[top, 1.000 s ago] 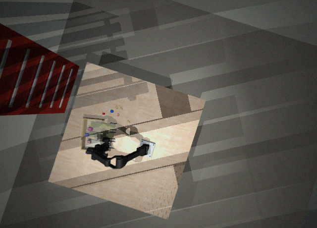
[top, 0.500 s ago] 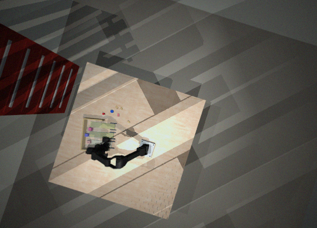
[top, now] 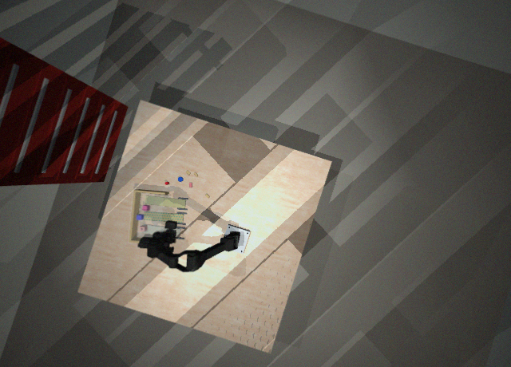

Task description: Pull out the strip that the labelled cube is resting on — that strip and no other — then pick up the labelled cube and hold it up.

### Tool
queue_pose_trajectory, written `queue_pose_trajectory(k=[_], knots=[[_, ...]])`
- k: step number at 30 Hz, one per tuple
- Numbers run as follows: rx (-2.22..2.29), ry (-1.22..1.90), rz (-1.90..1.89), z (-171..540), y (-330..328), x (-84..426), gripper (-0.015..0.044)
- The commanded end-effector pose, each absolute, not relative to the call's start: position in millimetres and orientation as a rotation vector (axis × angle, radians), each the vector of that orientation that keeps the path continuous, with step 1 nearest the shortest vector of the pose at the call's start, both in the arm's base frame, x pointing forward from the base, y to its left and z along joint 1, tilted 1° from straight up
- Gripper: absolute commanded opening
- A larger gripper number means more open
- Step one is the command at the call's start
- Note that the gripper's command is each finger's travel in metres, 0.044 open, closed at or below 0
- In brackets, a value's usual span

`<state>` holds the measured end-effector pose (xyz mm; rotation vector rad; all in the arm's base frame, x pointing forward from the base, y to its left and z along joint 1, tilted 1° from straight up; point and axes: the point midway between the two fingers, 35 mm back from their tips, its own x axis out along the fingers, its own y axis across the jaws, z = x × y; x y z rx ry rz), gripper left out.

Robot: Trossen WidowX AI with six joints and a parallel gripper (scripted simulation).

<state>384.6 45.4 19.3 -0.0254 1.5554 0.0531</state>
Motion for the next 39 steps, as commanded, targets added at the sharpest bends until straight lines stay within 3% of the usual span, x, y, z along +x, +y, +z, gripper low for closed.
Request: queue_pose_trajectory(k=[1,39], knots=[[-0.025,1.559,0.048,15.5,44.9,381.5,0.0000],[-0.025,1.564,0.048,12.0,40.7,323.3,0.0000]])
